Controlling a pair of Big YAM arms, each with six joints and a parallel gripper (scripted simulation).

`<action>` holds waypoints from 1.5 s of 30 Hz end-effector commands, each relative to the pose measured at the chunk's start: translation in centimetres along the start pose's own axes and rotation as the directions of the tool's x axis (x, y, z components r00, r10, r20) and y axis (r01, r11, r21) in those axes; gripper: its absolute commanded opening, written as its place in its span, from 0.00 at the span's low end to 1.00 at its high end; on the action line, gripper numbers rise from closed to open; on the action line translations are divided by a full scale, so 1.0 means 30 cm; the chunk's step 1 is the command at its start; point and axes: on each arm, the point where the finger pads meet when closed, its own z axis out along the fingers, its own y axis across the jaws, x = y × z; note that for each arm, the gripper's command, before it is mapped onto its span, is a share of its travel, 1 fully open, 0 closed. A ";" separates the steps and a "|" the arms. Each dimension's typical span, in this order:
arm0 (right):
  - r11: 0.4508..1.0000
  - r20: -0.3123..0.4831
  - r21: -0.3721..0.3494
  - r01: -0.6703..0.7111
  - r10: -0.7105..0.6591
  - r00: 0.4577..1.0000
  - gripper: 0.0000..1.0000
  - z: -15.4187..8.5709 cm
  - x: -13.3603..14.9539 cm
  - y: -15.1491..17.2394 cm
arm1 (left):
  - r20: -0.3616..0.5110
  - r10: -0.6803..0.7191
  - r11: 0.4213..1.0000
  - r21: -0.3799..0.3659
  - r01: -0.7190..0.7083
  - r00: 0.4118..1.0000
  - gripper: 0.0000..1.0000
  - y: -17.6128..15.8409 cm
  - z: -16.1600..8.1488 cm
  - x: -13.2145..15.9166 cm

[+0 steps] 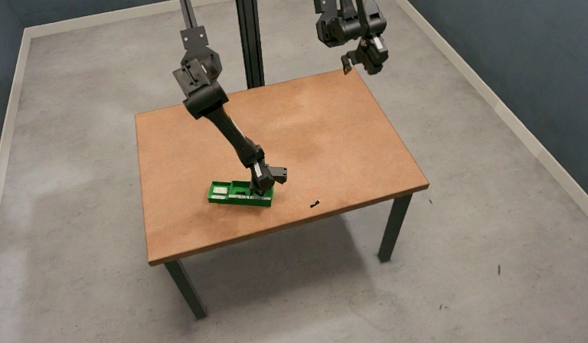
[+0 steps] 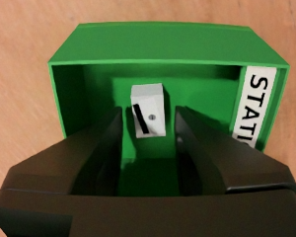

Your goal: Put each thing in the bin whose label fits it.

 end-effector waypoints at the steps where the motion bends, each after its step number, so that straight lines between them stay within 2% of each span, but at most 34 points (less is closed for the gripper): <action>1: 1.000 0.002 0.003 0.001 -0.001 1.000 0.29 -0.001 -0.003 -0.004 | 0.048 -0.001 1.000 -0.002 0.001 0.999 1.00 0.001 -0.062 -0.066; 13: 1.000 0.002 0.003 0.001 -0.001 1.000 0.29 -0.001 -0.003 -0.004 | 0.048 -0.001 1.000 -0.002 0.001 0.999 1.00 0.001 -0.062 -0.066; 15: 1.000 0.008 0.010 0.001 -0.001 1.000 0.29 -0.027 -0.014 -0.023 | 0.048 -0.001 1.000 -0.002 0.001 0.999 1.00 0.001 -0.062 -0.066; 21: 1.000 0.010 0.000 -0.002 0.002 1.000 0.29 -0.060 -0.018 0.003 | 0.048 -0.001 1.000 -0.002 0.001 0.999 1.00 0.001 -0.062 -0.066; 25: 1.000 0.002 -0.013 0.003 -0.003 1.000 0.29 -0.054 -0.010 0.023 | 0.048 -0.001 1.000 -0.002 0.001 0.999 1.00 0.001 -0.062 -0.066; 26: 1.000 -0.017 -0.028 0.004 -0.004 1.000 0.29 -0.035 0.018 0.042 | 0.048 -0.001 1.000 -0.002 0.001 0.999 1.00 0.001 -0.062 -0.066; 28: 1.000 0.007 0.001 -0.004 0.004 1.000 0.29 -0.080 -0.012 -0.001 | 0.048 -0.001 1.000 -0.002 0.001 0.999 1.00 0.001 -0.062 -0.066; 35: 1.000 0.010 0.002 -0.004 0.004 1.000 0.29 -0.111 -0.018 -0.003 | 0.048 -0.001 1.000 -0.002 0.001 0.999 1.00 0.001 -0.062 -0.066; 40: 1.000 0.011 0.003 -0.003 0.003 1.000 0.29 -0.194 -0.018 -0.001 | 0.048 -0.001 1.000 -0.002 0.001 0.999 1.00 0.001 -0.062 -0.066; 42: 1.000 0.011 0.003 -0.003 0.003 1.000 0.29 -0.194 -0.018 -0.001 | 0.048 -0.001 1.000 -0.002 0.001 0.999 1.00 0.001 -0.062 -0.066; 43: 1.000 -0.002 -0.018 0.005 -0.005 1.000 0.29 -0.171 -0.007 0.030 | 0.048 -0.001 1.000 -0.002 0.001 0.999 1.00 0.001 -0.062 -0.066; 45: 1.000 -0.018 -0.019 -0.004 0.004 1.000 0.29 -0.154 0.018 0.024 | 0.048 -0.001 1.000 -0.002 0.001 0.999 1.00 0.001 -0.062 -0.066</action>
